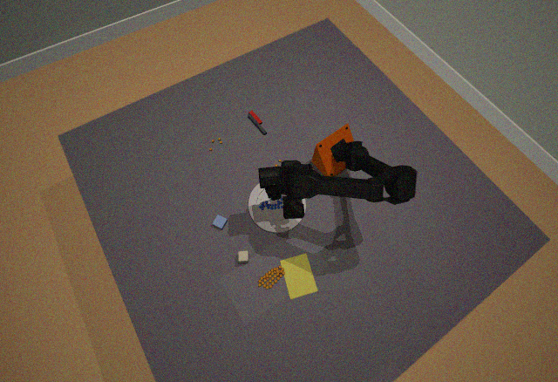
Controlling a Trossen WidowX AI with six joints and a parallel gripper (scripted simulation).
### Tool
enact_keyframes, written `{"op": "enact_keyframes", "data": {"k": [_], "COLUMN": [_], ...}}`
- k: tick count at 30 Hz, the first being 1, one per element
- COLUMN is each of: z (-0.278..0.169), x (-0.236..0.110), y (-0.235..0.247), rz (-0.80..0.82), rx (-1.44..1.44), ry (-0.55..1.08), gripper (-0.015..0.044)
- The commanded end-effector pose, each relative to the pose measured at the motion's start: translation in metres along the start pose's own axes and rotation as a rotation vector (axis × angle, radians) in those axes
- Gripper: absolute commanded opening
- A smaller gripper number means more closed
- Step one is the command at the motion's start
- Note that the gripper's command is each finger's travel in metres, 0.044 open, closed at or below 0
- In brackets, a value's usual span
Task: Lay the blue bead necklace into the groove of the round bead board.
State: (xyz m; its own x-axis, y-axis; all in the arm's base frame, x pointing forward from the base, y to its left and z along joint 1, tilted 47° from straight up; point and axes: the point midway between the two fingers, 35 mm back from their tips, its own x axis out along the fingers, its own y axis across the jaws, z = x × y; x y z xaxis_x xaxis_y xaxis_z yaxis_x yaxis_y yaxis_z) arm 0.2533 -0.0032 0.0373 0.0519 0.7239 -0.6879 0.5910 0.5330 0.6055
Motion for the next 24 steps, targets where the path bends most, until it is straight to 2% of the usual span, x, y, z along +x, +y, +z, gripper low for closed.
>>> {"op": "enact_keyframes", "data": {"k": [1, 11, 17, 18, 24], "z": [0.003, 0.003, 0.002, 0.004, 0.004], "x": [-0.001, -0.001, 0.015, 0.006, 0.011], "y": [-0.006, -0.006, -0.006, -0.006, -0.006], "rz": [-0.008, -0.008, -0.007, -0.009, -0.009], "rx": [0.246, 0.246, 0.246, 0.236, 0.238], "ry": [0.010, 0.010, 0.010, 0.003, 0.004], "gripper": [0.0120, 0.0120, 0.0120, 0.0120, 0.0120]}}
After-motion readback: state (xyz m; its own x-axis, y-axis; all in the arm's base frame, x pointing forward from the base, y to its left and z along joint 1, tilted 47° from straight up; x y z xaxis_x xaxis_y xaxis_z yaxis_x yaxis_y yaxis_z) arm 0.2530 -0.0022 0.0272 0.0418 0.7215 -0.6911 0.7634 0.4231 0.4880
